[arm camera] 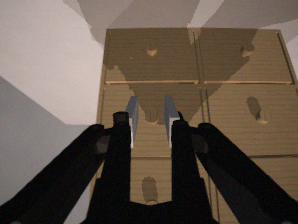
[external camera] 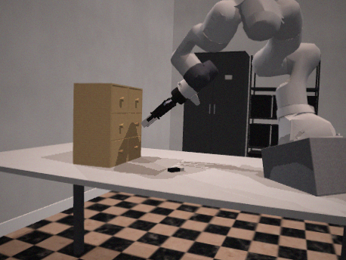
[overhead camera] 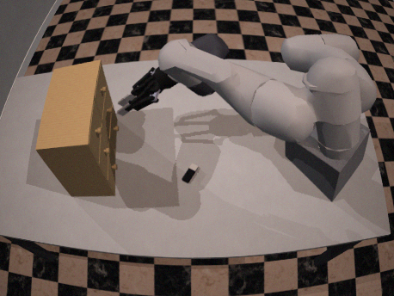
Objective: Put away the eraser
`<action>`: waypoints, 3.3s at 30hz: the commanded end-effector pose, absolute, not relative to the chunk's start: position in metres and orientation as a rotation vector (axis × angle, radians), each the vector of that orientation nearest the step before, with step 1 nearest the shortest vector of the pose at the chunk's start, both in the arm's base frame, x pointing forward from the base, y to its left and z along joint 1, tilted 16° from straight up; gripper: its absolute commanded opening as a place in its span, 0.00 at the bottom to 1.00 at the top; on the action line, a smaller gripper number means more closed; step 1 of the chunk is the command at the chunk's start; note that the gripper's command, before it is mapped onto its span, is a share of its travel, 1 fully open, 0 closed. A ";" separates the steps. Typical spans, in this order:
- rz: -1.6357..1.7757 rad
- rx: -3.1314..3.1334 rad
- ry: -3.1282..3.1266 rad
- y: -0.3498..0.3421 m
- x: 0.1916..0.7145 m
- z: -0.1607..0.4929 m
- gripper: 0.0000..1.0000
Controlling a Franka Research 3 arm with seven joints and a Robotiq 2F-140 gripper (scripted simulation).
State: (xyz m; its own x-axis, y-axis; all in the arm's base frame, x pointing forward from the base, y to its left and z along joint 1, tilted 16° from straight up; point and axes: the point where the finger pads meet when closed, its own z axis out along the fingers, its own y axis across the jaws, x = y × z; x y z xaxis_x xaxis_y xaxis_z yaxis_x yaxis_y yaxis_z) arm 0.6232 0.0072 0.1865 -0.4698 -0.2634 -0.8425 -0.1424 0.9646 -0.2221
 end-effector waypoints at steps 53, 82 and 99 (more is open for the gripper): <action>-0.144 -0.283 2.067 0.009 0.634 0.187 0.20; -0.144 -0.283 2.067 0.014 0.657 0.191 0.20; -0.144 -0.283 2.067 0.014 0.657 0.191 0.20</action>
